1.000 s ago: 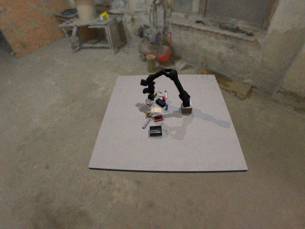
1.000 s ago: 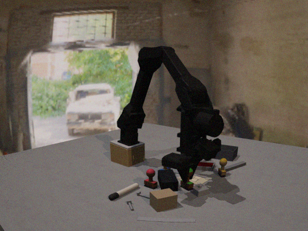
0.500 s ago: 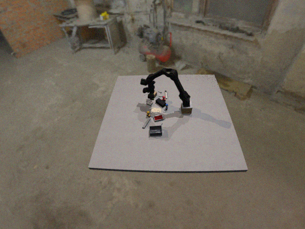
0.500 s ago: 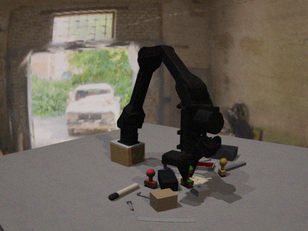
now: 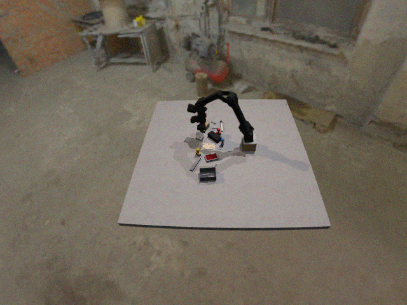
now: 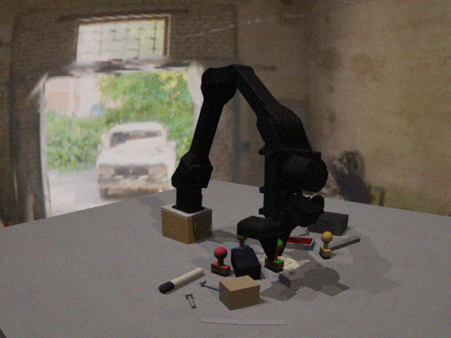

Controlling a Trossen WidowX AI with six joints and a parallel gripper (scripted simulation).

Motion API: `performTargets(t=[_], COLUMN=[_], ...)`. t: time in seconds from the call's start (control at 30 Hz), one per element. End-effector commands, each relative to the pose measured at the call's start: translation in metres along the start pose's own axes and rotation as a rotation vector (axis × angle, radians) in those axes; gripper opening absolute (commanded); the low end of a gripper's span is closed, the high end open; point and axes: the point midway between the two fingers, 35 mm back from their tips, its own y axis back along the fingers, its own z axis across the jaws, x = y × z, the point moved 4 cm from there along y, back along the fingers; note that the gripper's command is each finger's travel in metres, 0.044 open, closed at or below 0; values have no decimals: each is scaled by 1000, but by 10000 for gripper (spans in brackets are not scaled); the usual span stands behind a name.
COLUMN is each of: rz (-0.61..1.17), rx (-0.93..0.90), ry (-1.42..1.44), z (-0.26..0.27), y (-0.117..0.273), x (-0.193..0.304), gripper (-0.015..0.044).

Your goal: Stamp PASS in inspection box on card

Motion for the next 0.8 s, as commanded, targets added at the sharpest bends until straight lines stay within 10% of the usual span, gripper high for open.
performTargets(t=[0.0, 0.77], rz=[-4, -5], rx=[-5, -6], ry=[6, 6], z=[0, 1], y=[3, 14], x=[-1, 0], gripper=[0, 0])
